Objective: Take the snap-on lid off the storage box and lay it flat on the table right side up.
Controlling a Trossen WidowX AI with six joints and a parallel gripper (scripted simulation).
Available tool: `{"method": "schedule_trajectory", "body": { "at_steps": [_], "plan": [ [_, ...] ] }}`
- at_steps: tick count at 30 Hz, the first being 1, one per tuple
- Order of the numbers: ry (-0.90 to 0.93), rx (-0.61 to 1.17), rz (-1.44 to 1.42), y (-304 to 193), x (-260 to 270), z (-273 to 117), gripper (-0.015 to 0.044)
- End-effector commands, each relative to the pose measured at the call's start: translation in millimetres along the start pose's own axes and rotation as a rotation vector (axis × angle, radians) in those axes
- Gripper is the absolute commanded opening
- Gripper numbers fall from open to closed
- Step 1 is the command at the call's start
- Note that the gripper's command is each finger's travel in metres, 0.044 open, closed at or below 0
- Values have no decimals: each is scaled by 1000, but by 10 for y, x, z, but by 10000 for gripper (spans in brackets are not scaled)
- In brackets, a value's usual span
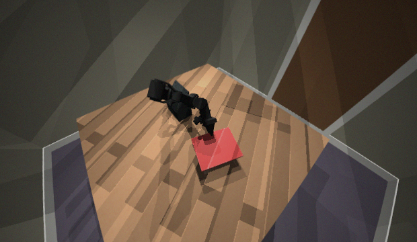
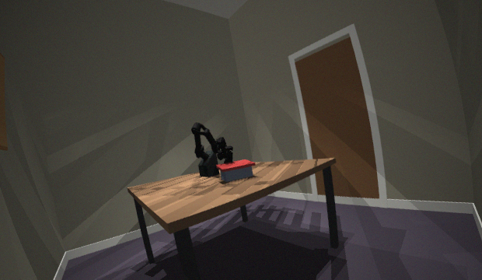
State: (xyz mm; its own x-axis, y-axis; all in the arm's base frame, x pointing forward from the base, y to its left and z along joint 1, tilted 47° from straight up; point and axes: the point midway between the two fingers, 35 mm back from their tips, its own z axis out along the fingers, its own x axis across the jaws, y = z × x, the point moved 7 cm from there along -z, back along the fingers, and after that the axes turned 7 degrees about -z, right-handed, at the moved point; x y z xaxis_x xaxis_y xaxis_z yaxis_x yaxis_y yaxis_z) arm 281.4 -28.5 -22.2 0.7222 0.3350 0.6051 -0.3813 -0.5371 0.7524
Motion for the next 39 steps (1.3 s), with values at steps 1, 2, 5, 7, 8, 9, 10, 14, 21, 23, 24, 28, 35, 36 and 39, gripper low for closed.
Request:
{"method": "schedule_trajectory", "body": {
  "at_steps": [1,2,5,7,8,9,10,14,21,23,24,28,35,36,39],
  "plan": [
    [6,6,-15,7,7,-13,0],
    [7,7,-17,9,15,-20,0],
    [7,7,-18,12,46,-45,0],
    [7,8,-18,14,68,-60,0],
    [7,8,-18,15,79,-67,0],
    [7,8,-18,16,90,-74,0],
    [7,8,-18,18,102,-80,0],
    [7,8,-18,22,149,-105,0],
    [7,8,-18,30,232,-150,0],
    [7,8,-17,33,256,-162,0],
    [7,8,-17,34,268,-167,0],
    [7,8,-17,39,318,-190,0],
    [7,8,-17,48,407,-226,0],
    [7,8,-17,49,420,-231,0],
    [7,8,-17,53,460,-244,0]
  ]
}}
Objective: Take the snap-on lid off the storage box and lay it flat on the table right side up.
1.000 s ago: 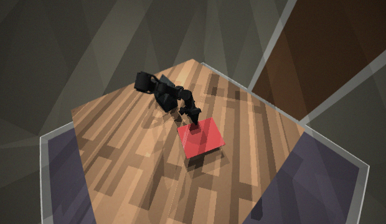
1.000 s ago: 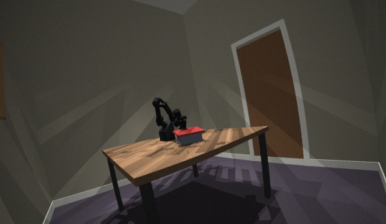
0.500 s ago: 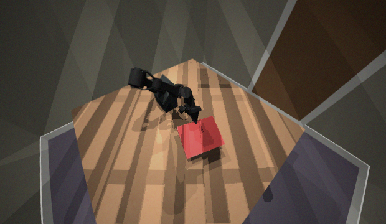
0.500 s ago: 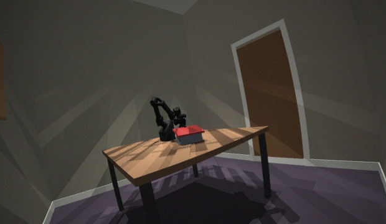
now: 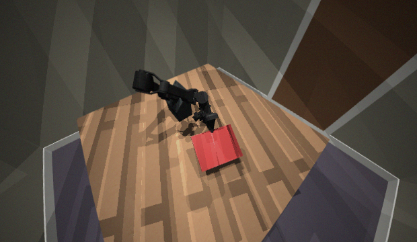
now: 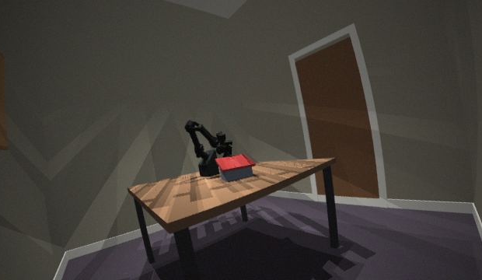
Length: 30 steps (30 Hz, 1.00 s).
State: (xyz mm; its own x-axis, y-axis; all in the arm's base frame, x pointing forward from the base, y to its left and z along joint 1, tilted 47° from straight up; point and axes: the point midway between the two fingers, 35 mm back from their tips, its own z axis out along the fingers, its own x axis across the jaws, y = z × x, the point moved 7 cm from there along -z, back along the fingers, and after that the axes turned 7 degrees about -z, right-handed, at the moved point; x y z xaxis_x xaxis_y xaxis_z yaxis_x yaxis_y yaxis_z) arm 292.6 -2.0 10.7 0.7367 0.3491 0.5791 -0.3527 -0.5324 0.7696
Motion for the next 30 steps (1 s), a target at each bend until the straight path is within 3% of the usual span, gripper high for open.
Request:
{"method": "schedule_trajectory", "body": {
  "at_steps": [1,30],
  "plan": [
    [12,0,16,-5,105,-23,0],
    [12,1,17,43,461,-191,0]
  ]
}}
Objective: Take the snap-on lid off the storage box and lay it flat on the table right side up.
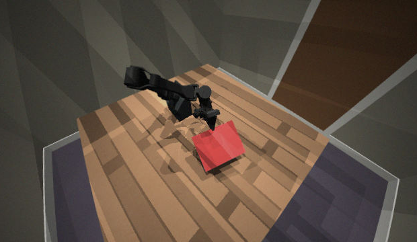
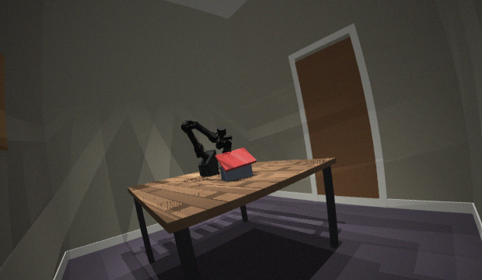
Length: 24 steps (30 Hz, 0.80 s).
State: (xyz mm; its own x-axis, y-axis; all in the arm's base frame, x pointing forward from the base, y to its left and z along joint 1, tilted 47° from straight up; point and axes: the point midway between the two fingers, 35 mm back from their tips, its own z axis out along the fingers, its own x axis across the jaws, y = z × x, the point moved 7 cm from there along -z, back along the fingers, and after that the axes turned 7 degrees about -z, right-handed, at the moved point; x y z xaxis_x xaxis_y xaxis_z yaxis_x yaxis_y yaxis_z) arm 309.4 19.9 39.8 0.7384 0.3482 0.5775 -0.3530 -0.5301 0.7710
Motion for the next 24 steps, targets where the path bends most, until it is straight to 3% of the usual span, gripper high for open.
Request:
{"method": "schedule_trajectory", "body": {
  "at_steps": [1,24],
  "plan": [
    [14,3,19,-3,102,-49,0],
    [13,4,19,28,329,-245,0]
  ]
}}
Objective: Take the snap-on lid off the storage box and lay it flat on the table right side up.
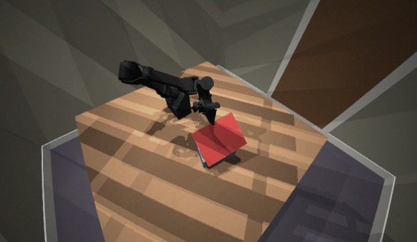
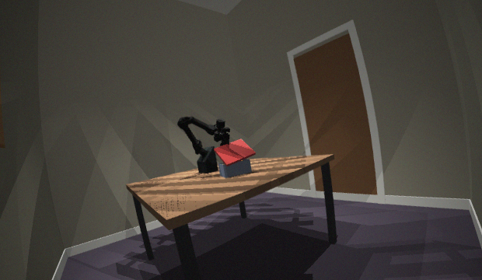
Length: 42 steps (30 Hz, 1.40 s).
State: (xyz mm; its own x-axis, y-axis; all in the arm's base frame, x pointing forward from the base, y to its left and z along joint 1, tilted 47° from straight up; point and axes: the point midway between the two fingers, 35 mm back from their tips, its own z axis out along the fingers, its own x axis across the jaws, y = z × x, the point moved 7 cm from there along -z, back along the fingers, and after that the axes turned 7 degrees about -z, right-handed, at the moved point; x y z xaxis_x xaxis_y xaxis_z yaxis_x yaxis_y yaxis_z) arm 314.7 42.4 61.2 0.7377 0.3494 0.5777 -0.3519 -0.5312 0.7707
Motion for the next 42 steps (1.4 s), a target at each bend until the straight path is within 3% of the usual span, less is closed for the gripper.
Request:
{"method": "schedule_trajectory", "body": {
  "at_steps": [1,25,42],
  "plan": [
    [12,2,20,2,98,-52,0],
    [12,3,20,31,277,-212,0],
    [11,2,18,374,162,-189,0]
  ]
}}
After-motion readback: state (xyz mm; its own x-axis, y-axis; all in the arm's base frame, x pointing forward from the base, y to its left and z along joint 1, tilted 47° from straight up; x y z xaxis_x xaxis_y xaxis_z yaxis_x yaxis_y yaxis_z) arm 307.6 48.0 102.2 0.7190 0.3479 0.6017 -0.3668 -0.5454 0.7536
